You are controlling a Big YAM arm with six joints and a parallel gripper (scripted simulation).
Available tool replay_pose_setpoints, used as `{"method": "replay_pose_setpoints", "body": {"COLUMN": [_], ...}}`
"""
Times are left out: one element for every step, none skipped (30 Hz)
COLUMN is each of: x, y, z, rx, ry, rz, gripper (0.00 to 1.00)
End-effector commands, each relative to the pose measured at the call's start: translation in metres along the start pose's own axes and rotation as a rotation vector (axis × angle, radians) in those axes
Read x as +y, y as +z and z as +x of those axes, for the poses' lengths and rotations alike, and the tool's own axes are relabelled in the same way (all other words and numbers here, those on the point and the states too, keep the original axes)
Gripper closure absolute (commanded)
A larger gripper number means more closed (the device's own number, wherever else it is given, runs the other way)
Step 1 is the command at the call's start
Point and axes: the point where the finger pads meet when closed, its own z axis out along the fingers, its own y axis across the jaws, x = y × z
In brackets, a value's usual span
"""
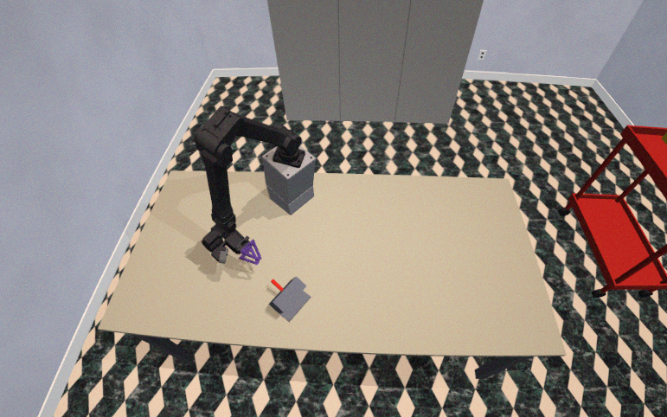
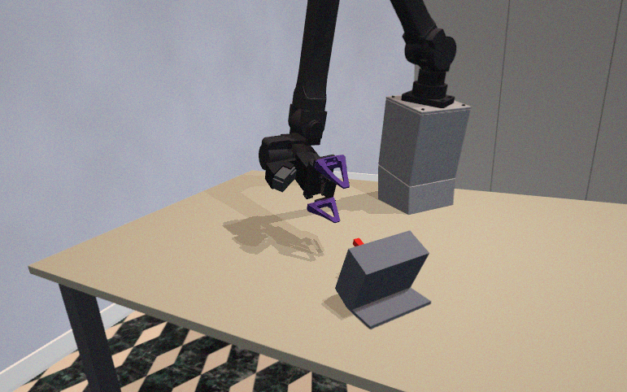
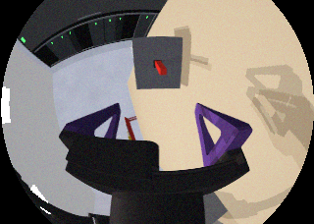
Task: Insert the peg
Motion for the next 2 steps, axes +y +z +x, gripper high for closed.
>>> {"method": "replay_pose_setpoints", "body": {"x": [0.0130, 0.0130], "y": [-0.0119, -0.0119], "z": [-0.0116, -0.0116], "rx": [-0.023, -0.023], "ry": [-0.048, -0.048], "rz": [-0.005, -0.005], "gripper": [0.00, 0.00]}}
